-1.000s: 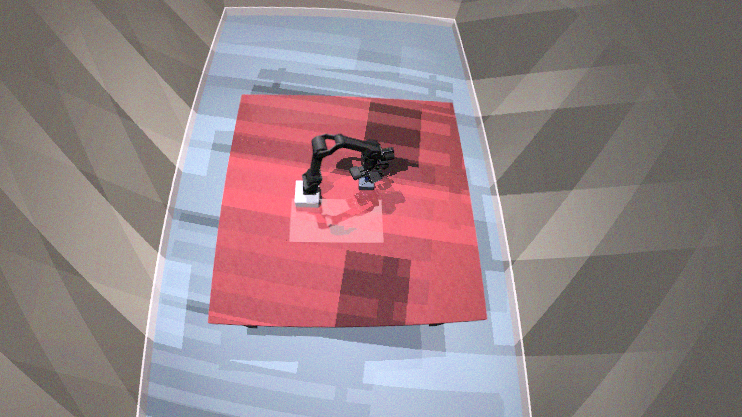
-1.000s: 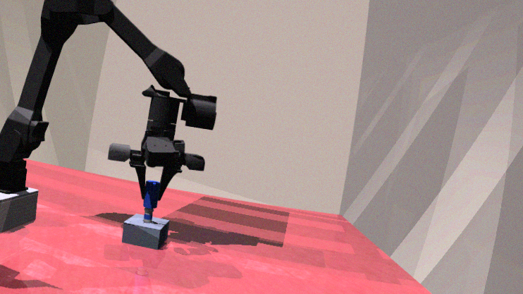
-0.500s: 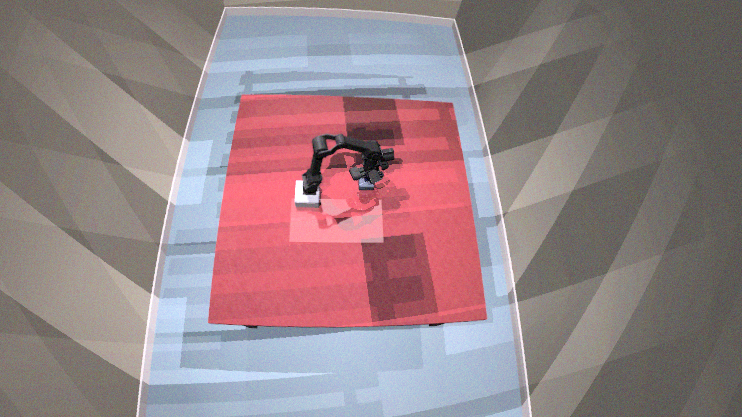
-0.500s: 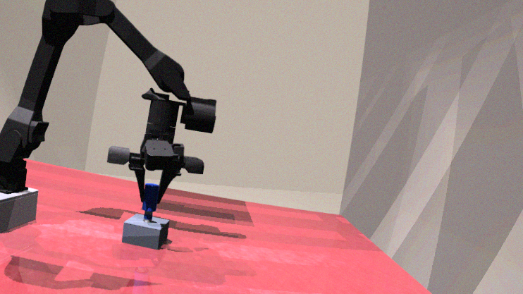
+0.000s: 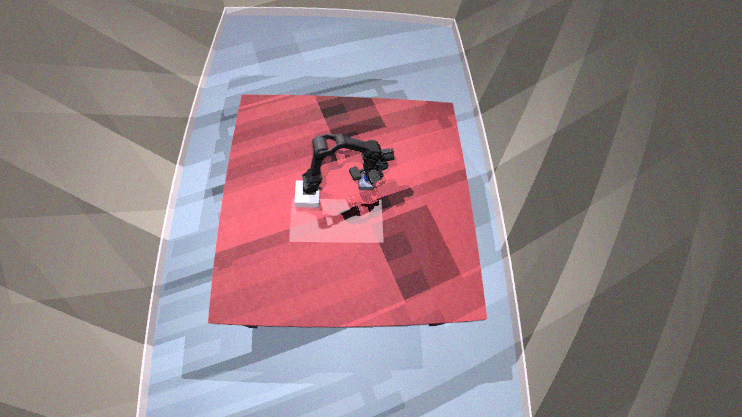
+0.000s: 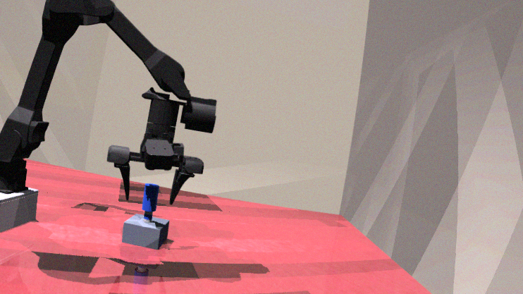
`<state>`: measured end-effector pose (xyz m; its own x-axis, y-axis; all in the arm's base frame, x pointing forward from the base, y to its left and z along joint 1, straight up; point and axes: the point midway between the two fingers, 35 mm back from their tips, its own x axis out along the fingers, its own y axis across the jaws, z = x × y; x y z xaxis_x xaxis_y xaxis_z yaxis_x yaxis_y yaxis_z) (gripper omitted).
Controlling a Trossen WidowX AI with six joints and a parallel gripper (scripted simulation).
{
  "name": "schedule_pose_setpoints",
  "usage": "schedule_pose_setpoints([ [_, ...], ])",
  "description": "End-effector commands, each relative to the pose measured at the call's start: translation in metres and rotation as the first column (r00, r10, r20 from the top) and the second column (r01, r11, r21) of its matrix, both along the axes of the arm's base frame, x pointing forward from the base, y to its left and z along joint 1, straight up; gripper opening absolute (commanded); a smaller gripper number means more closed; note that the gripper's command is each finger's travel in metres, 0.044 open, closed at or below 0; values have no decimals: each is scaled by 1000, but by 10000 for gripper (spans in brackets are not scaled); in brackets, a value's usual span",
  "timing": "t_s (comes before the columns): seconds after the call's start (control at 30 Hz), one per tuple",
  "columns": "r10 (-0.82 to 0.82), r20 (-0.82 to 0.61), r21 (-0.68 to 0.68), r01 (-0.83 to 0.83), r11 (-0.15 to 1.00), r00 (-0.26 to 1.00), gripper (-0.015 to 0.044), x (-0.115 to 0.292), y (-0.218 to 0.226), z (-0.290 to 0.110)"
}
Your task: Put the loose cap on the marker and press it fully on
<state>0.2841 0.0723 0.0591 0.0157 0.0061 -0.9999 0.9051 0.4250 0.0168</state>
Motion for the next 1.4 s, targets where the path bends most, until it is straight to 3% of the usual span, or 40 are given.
schedule_pose_setpoints([
  [0.0, 0, 7, 2, 0, 1000, 1000, 440, 3, 1, 21],
  [0.13, 0, 7, 2, 0, 1000, 1000, 440, 0, 0, 71],
  [0.27, 0, 7, 2, 0, 1000, 1000, 440, -1, 0, 74],
  [0.33, 63, 7, 0, -63, 998, 998, 387, -1, 0, 73],
  [0.47, 418, 8, -9, -418, 908, 908, 282, -1, 0, 70],
  [0.67, 848, 2, -22, -848, 530, 530, 125, -1, 0, 66],
  [0.73, 908, 0, -25, -907, 420, 420, 72, -1, 0, 65],
  [0.83, 914, 0, -25, -914, 405, 406, 0, -1, 0, 65],
  [1.37, 914, 0, -25, -914, 405, 406, 0, 0, 0, 57],
])
